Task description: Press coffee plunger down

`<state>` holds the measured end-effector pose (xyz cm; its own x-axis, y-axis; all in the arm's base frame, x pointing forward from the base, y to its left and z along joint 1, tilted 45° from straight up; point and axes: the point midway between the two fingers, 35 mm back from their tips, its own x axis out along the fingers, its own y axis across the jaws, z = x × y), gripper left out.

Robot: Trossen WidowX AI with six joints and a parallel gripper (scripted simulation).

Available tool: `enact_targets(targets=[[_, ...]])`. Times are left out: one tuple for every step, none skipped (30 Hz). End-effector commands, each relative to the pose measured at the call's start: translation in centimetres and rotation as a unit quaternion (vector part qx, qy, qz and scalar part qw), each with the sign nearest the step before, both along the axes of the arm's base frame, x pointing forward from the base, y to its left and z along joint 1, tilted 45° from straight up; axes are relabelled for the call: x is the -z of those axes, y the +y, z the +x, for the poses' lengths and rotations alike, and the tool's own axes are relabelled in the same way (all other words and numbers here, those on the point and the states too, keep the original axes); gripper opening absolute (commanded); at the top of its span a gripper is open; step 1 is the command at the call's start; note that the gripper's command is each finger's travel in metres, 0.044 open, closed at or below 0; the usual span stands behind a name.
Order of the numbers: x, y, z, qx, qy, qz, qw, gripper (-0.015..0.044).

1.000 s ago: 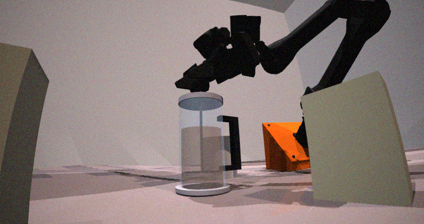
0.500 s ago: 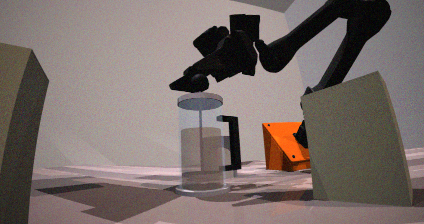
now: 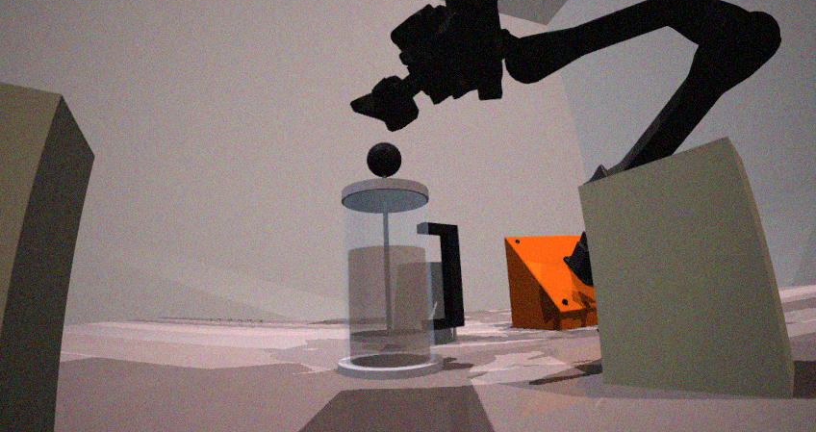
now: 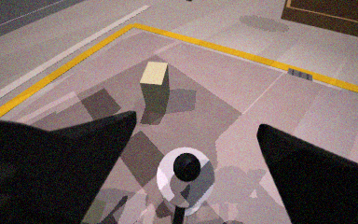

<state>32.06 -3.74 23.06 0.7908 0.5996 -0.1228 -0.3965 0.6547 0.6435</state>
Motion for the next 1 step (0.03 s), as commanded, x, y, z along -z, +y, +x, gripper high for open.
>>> enact_targets(targets=[[-0.3, -0.15, -0.23, -0.003, -0.001, 0.001, 1.0, 0.044]])
